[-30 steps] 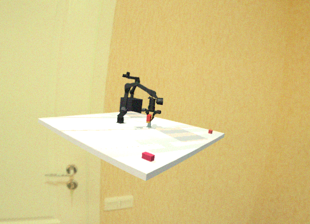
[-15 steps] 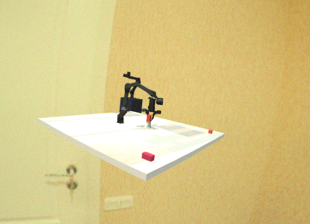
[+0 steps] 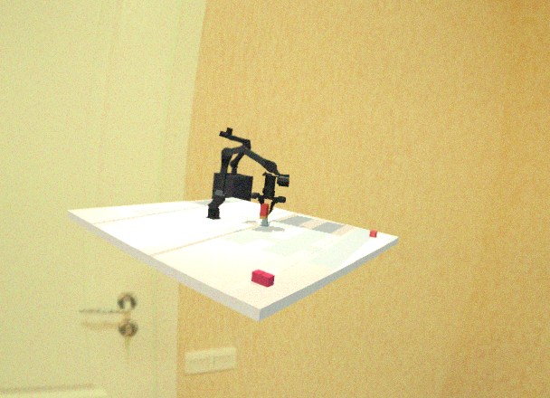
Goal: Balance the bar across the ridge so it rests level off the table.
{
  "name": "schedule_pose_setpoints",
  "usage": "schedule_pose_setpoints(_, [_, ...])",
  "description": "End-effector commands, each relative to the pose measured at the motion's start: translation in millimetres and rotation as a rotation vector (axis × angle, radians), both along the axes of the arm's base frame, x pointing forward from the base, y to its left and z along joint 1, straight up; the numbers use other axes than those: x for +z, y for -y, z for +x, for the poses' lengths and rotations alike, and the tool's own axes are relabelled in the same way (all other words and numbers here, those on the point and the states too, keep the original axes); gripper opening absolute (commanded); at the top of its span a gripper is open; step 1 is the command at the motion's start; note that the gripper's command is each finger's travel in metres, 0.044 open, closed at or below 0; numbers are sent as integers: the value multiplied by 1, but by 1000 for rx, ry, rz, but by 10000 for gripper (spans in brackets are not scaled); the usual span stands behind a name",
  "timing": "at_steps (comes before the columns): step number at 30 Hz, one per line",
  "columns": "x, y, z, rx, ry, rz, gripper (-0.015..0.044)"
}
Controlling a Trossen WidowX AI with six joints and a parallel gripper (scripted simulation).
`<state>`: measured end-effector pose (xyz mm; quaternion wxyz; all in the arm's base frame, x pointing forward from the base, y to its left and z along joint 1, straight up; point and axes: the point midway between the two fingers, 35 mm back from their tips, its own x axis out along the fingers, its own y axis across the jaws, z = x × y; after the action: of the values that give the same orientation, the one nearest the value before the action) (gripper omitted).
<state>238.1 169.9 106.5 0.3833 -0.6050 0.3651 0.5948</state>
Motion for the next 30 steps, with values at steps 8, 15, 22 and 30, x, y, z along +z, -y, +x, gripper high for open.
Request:
schedule_pose_setpoints(8, [-1, 0, 0, -1, -1, 3, 0])
schedule_pose_setpoints(15, [-2, 0, 0, -1, -1, 3, 0])
schedule_pose_setpoints(22, [-2, 0, 0, -1, -1, 3, 0])
schedule_pose_setpoints(30, [-3, 0, 0, -1, -1, 3, 0])
